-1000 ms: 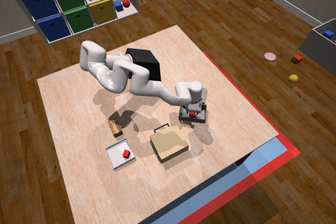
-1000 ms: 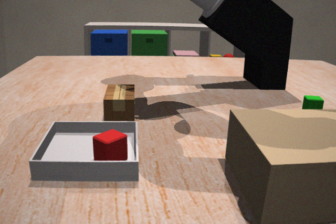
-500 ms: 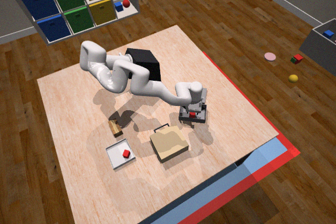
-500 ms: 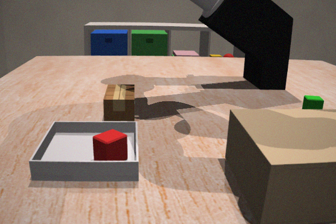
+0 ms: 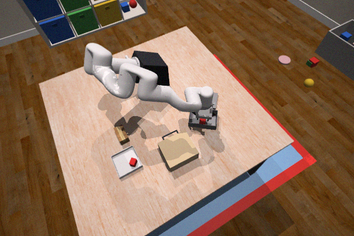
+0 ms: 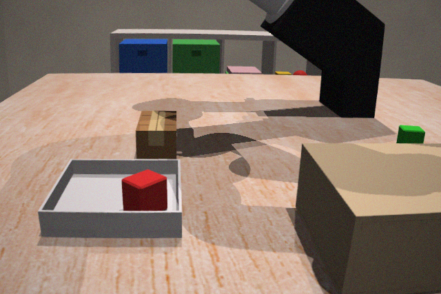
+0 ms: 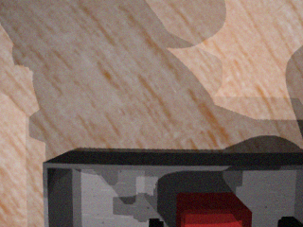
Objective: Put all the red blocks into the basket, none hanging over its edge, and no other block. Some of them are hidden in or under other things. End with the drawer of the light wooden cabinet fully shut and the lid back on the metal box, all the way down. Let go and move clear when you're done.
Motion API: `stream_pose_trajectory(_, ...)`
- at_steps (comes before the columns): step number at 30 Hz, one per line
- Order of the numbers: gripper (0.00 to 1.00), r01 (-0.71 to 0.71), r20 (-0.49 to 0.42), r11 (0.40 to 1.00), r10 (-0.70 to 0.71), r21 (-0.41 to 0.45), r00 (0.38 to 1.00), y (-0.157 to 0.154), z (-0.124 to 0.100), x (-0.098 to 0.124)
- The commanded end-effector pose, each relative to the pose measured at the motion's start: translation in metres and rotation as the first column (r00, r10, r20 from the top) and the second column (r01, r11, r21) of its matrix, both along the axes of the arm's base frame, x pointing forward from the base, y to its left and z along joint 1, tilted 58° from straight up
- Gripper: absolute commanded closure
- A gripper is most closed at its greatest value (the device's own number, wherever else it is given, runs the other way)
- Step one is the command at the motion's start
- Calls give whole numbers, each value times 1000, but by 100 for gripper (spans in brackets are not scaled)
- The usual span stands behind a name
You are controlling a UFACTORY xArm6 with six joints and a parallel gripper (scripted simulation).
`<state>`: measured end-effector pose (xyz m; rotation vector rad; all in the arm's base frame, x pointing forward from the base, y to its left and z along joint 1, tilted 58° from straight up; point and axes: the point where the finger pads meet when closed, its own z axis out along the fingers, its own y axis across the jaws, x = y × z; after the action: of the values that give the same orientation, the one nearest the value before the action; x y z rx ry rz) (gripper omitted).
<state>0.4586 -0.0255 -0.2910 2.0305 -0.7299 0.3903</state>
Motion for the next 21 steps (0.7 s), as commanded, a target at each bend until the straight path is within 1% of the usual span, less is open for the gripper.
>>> stream_pose_trajectory(1,32,-2,3,1000,2,2,1000,-1,-1,2)
stream_pose_trajectory(21,32,-2,3,1000,2,2,1000,-12,-8,1)
